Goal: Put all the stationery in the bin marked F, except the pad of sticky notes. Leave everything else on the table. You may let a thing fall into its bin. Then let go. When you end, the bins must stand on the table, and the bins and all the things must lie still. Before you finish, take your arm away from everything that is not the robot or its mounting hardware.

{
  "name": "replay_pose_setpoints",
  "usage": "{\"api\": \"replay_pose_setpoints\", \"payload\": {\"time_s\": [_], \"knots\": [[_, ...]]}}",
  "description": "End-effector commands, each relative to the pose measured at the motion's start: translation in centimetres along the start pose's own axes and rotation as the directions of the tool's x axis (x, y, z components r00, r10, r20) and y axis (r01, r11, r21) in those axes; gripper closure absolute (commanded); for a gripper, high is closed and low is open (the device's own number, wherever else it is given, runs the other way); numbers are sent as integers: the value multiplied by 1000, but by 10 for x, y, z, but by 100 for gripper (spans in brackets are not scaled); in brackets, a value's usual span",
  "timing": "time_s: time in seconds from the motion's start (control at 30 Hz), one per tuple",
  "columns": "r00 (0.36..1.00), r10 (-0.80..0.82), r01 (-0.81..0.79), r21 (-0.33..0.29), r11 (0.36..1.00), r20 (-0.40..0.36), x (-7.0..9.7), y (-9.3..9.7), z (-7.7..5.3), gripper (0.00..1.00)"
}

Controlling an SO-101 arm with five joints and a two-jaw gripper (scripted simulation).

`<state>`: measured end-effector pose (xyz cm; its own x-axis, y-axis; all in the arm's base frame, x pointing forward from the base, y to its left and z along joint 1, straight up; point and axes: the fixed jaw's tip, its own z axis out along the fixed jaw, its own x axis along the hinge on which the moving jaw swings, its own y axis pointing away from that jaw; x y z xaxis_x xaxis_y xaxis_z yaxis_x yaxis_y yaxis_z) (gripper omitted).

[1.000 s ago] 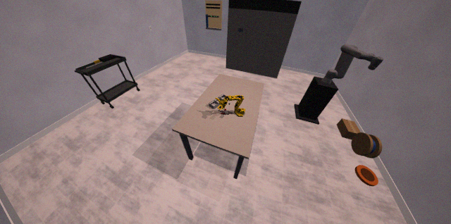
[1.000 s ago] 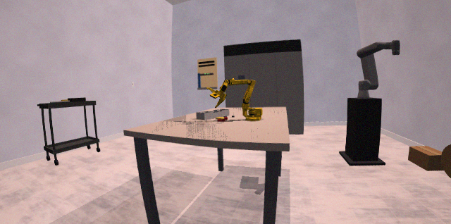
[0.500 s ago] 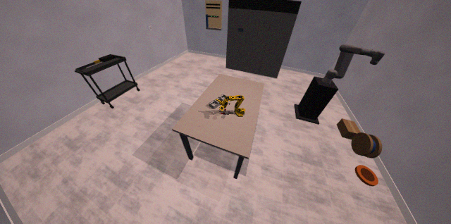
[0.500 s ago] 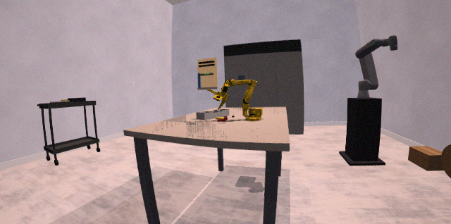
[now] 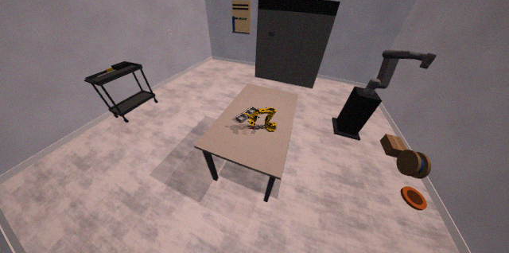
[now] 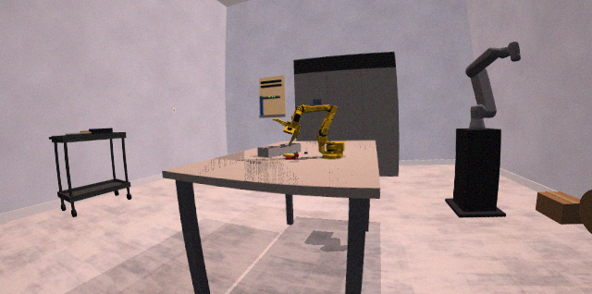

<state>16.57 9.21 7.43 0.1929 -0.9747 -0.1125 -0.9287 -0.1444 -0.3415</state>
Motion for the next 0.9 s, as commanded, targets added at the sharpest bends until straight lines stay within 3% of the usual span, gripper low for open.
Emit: {"api": "replay_pose_setpoints", "payload": {"time_s": [0.0, 0.87], "knots": [[999, -32, 32, 10, 999, 4, 0, 0, -4, 0], [988, -153, 152, -38, 988, -5, 5, 13, -4, 0]]}}
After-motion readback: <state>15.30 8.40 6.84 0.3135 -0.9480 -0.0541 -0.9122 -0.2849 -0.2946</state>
